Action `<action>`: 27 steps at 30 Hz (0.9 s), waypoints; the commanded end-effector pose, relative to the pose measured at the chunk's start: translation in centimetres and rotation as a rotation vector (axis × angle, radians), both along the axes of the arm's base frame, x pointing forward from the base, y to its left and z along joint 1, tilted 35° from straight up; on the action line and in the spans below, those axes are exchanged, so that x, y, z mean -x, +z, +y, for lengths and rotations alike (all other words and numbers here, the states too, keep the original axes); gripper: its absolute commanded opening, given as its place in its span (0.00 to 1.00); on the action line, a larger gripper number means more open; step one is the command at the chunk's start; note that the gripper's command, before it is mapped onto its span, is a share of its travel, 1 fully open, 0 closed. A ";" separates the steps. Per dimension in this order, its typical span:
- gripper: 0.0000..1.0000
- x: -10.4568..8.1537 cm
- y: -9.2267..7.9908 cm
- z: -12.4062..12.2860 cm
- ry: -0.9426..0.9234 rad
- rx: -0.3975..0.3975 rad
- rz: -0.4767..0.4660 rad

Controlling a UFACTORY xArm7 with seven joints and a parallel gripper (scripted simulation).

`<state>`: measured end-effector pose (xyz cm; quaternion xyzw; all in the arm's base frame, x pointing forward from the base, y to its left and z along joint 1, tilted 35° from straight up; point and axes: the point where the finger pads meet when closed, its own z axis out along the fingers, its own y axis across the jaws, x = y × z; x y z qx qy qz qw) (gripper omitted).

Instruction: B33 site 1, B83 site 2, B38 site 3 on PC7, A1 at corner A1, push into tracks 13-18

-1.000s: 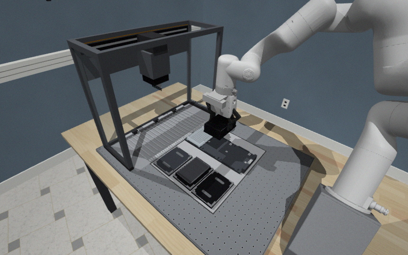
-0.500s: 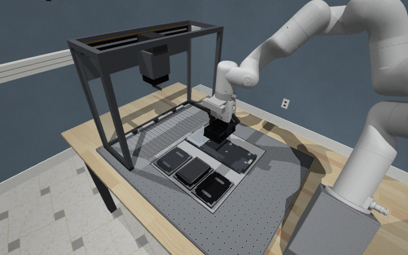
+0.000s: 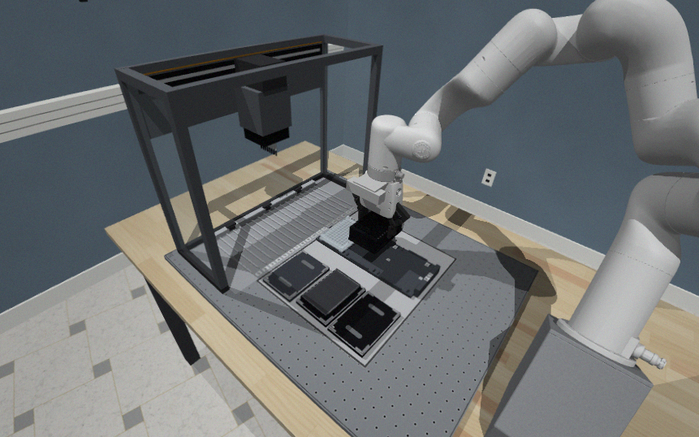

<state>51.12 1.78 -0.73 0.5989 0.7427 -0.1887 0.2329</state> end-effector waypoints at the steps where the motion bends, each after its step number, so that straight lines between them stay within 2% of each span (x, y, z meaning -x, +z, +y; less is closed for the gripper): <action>1: 0.00 -0.2 -0.1 0.1 0.003 -0.003 -0.004; 27: 0.00 -0.7 -3.4 -2.2 0.003 -0.003 -0.004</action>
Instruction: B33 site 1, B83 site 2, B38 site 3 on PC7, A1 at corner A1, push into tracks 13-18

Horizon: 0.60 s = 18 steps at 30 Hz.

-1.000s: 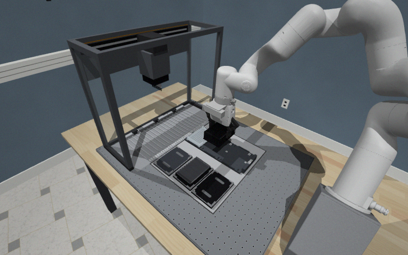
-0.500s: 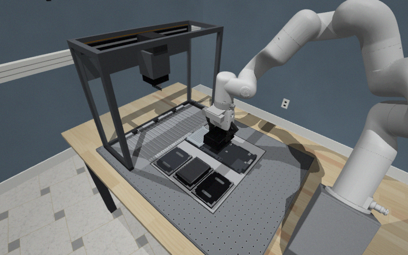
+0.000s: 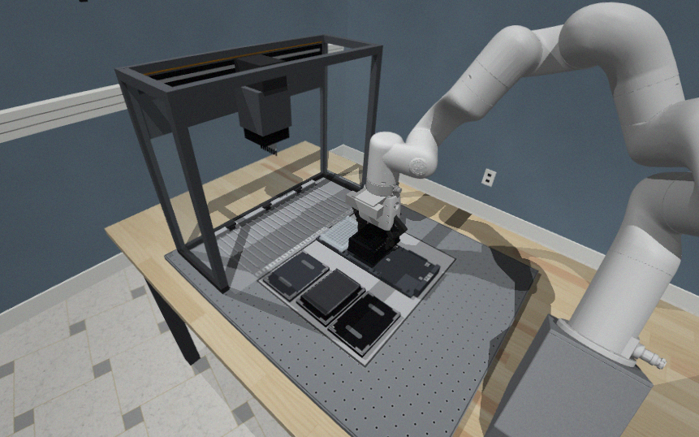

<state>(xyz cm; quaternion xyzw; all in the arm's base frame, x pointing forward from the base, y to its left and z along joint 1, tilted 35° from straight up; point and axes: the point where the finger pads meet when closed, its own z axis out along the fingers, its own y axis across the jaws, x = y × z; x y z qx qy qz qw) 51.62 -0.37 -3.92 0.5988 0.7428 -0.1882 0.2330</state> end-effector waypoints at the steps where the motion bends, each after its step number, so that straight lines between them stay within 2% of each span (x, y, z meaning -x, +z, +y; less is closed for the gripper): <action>1: 0.00 -0.2 -0.3 -0.1 0.003 -0.002 -0.003; 18: 0.00 -0.2 -0.5 -0.2 0.003 -0.002 -0.003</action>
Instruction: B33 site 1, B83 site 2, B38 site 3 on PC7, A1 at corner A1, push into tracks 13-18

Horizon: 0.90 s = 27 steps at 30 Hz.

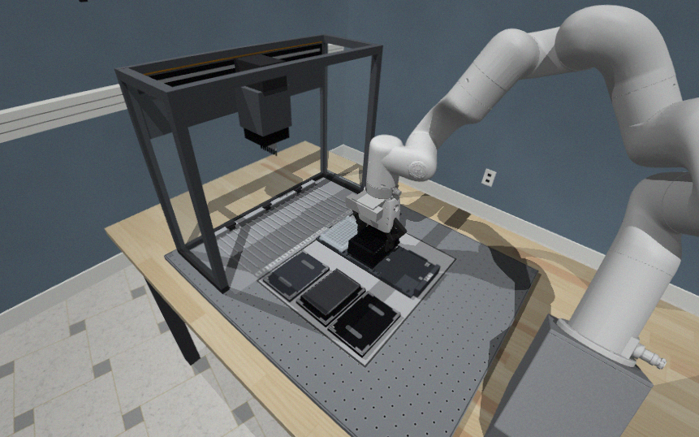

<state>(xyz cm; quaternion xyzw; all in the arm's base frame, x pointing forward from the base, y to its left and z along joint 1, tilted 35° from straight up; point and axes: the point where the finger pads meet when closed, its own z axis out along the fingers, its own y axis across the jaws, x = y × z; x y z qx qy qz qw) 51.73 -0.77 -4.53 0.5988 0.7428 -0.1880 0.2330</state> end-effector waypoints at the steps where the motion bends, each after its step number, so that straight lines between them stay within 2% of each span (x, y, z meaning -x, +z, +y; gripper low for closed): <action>1: 0.00 -0.1 0.1 0.2 0.003 -0.002 -0.003; 27: 0.00 -0.3 -1.0 -0.6 0.003 -0.002 -0.003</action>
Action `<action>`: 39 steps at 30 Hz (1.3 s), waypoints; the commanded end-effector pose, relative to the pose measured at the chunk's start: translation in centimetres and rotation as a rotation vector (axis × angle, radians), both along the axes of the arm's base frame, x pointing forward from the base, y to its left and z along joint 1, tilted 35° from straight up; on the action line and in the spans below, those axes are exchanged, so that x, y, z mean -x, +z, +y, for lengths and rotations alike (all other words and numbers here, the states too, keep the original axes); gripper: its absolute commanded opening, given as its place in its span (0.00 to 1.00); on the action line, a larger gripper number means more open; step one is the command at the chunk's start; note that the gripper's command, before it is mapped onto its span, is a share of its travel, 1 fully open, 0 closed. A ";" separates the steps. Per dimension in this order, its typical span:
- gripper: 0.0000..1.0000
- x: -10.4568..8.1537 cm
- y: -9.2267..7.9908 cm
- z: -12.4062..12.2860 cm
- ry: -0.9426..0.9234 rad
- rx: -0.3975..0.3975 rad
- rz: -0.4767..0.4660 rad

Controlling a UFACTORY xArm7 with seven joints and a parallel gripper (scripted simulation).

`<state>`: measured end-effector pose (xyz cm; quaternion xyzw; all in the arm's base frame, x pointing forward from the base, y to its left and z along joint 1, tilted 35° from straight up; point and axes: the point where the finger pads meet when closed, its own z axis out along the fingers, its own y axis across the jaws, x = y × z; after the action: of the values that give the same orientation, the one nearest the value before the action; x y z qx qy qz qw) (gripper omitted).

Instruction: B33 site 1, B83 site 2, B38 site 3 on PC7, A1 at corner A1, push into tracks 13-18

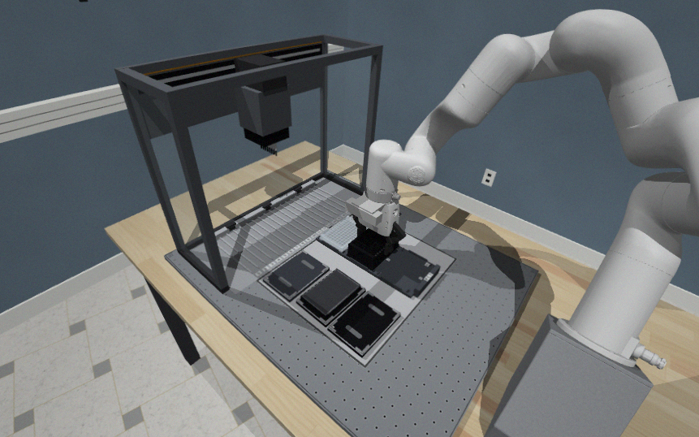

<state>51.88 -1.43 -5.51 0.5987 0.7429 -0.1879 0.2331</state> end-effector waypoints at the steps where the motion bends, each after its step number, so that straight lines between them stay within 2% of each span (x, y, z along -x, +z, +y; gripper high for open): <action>1: 0.00 -0.1 0.0 0.1 0.002 -0.002 -0.003; 17: 0.00 -0.1 0.0 0.1 0.002 -0.002 -0.003; 18: 1.00 -0.1 -0.1 0.1 0.002 -0.002 -0.003; 39: 1.00 -0.2 -0.1 0.1 0.002 -0.002 -0.003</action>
<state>51.90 -1.54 -5.67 0.5988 0.7429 -0.1880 0.2331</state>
